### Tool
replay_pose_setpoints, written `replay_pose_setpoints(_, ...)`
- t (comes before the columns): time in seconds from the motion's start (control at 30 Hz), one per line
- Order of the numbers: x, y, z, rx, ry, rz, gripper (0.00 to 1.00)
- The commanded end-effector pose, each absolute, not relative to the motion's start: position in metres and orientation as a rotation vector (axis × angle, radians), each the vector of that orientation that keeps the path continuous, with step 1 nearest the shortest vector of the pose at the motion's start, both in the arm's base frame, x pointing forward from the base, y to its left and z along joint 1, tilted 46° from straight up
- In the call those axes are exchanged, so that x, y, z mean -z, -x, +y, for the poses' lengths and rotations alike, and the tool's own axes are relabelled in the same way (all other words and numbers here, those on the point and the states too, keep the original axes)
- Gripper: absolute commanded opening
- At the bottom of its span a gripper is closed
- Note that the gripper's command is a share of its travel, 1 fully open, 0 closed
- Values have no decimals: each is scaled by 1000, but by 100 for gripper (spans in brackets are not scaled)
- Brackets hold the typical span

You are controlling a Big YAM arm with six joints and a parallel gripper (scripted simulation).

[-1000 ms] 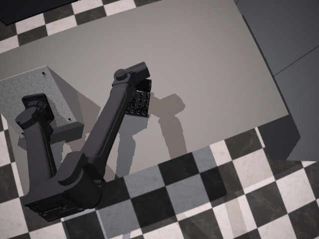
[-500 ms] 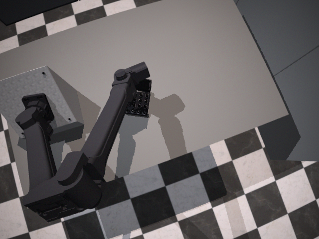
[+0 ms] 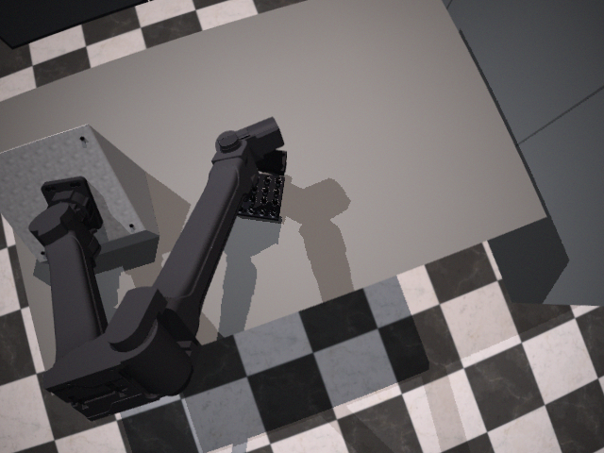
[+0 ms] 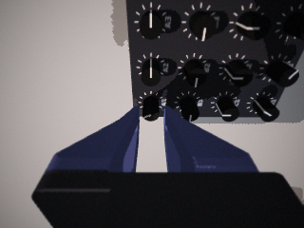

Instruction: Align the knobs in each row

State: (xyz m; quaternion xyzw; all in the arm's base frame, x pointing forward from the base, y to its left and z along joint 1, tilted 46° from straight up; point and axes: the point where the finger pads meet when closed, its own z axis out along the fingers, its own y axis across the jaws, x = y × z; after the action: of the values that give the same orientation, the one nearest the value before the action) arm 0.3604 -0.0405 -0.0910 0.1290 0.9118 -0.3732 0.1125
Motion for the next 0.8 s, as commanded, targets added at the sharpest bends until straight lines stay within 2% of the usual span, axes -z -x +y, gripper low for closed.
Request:
replay_pose_setpoints(0.0,89,-364,-40,1083,-400,2658,19)
replay_pose_setpoints(0.77,53,-374,1,1047,-383,2639,19)
